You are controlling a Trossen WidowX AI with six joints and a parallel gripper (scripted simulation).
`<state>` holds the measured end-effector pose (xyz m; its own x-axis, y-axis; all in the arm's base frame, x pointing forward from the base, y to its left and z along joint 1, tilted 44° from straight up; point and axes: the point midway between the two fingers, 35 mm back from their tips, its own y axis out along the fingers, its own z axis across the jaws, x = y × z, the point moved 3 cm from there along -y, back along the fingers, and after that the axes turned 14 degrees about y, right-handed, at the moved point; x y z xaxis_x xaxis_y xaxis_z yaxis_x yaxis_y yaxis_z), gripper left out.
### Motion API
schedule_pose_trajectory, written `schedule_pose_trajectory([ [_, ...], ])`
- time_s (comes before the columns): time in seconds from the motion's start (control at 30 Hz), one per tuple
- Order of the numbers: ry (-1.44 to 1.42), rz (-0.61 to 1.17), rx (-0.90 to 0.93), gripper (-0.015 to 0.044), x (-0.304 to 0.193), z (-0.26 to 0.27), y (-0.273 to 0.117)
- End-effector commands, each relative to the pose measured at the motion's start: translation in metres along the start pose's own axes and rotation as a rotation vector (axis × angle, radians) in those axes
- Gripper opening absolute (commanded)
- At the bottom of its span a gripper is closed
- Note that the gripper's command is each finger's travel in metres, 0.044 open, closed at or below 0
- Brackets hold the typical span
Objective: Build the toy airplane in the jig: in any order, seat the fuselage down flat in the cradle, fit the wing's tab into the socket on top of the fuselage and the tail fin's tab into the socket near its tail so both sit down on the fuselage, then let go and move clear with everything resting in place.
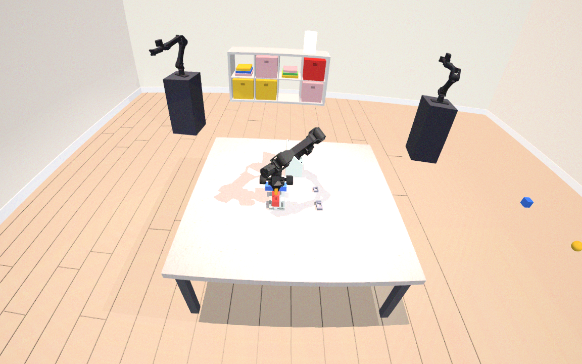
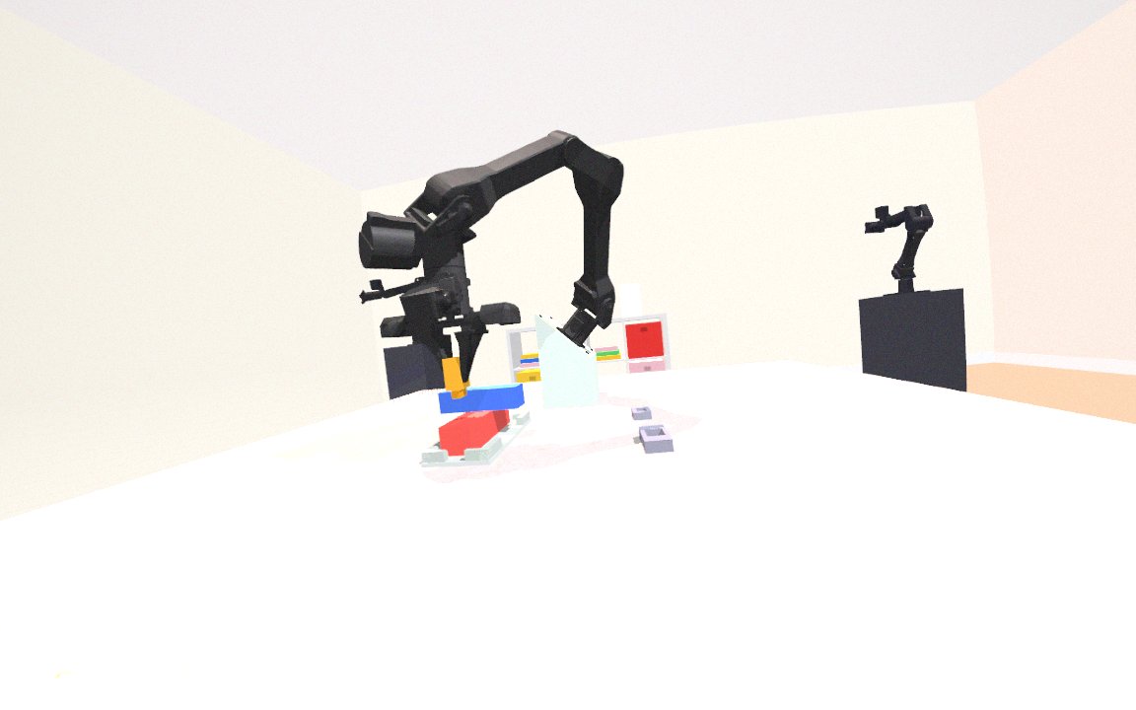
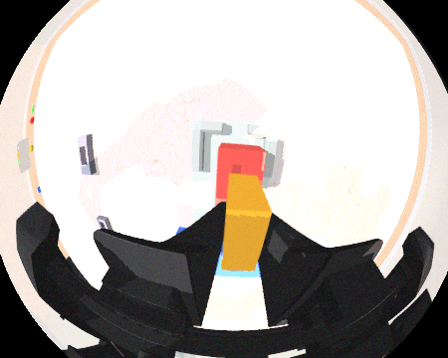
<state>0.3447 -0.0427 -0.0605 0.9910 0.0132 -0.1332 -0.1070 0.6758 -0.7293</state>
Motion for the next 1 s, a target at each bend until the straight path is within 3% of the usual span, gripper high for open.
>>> schedule_pose_trajectory([
  [0.0,-0.004,0.000,-0.005,0.0065,0.000,-0.001,0.000],
  [0.97,-0.004,0.000,-0.004,0.0065,0.001,-0.002,0.029],
])
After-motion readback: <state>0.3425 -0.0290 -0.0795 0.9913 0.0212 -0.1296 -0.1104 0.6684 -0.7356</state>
